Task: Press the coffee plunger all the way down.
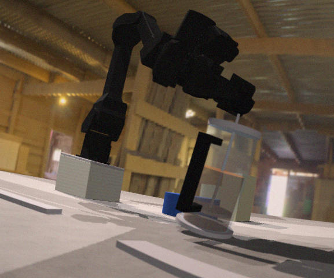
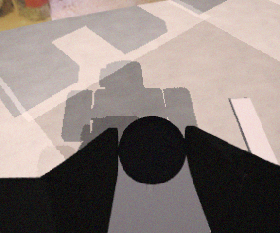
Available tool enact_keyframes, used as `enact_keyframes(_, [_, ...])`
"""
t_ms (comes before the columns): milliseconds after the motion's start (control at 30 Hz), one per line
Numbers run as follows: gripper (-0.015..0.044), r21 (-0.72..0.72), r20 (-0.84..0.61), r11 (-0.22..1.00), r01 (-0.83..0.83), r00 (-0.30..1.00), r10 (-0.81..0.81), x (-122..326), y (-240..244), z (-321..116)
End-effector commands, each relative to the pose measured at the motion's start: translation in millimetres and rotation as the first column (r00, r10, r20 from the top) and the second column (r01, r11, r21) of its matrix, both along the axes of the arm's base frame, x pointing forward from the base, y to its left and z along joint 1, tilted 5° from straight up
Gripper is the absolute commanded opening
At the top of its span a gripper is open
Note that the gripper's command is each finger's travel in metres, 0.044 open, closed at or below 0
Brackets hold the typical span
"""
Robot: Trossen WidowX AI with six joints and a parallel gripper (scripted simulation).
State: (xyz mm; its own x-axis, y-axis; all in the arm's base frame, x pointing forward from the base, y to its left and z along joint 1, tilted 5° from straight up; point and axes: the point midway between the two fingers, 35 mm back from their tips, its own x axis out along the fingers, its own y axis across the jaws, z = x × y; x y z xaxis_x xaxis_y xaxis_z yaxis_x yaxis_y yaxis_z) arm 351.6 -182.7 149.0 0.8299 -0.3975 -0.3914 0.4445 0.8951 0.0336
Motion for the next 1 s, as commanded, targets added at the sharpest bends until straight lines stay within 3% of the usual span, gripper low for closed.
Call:
enact_keyframes(0, [0.0125, 0.016, -0.015, 1.0, 0.003, 1.0, -0.003, 0.9, -0.2, -6.4])
enact_keyframes(767, [0.0125, 0.003, -0.004, 1.0, 0.0, 1.0, 0.0, 2.3, -1.2, -0.5])
enact_keyframes(967, [0.0282, 0.003, -0.004, 1.0, 0.0, 1.0, 0.0, 2.3, -1.2, -0.5])
